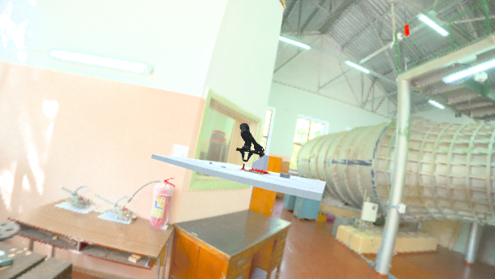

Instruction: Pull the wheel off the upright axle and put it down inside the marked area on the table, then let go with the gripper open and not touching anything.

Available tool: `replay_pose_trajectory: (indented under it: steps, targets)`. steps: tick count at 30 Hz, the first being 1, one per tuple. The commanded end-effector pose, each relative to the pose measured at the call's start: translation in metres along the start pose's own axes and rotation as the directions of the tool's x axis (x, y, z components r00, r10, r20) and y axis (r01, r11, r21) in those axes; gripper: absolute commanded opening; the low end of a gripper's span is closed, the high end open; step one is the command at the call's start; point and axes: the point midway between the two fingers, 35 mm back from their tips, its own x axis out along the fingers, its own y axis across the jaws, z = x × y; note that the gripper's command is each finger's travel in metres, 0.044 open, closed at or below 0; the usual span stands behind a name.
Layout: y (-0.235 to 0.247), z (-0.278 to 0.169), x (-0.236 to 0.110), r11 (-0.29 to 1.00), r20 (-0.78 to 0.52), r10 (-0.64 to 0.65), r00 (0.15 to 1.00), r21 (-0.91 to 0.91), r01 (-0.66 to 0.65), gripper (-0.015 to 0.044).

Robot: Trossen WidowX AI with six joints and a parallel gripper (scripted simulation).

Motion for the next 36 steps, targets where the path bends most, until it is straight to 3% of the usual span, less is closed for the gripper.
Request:
replay_pose_trajectory:
  steps: [1,36]
  targets:
    - [0.0,0.001,-0.017,1.0,0.012,0.004,1.0,0.011,-0.004,0.0]
    - [-0.09,-0.052,-0.019,1.0,0.01,0.0,1.0,0.009,0.0,0.0]
